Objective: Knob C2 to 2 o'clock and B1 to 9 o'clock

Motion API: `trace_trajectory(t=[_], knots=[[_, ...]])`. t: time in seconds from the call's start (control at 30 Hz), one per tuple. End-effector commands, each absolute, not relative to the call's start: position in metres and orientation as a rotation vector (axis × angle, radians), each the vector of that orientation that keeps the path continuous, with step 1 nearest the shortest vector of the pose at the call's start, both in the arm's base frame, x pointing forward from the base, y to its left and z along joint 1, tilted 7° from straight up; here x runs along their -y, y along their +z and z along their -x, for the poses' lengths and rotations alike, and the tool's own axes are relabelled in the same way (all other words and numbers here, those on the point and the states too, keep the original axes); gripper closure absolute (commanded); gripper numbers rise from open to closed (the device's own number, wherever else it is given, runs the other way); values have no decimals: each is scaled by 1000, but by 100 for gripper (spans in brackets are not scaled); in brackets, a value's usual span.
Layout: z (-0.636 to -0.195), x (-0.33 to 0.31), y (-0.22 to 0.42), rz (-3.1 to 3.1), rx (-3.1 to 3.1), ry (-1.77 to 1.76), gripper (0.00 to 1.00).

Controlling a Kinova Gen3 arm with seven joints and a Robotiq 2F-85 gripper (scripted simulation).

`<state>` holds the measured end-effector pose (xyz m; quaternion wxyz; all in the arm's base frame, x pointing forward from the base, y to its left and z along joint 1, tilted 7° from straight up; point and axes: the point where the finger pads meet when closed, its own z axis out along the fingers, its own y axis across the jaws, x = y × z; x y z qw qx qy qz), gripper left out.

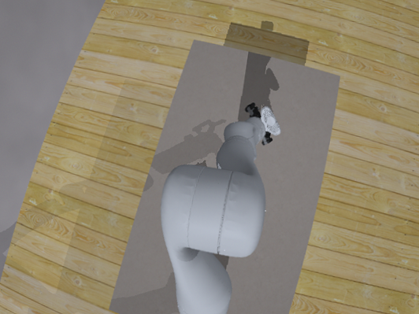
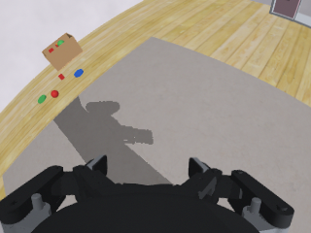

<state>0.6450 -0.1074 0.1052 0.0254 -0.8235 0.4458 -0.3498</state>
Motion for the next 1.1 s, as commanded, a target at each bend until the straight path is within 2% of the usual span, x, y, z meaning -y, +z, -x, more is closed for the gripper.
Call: trace_trajectory(t=[0.0,1.07], knots=[[-637,80,105,2595,-1285,-1048,0],[-614,37,90,2741,-1040,-955,0]])
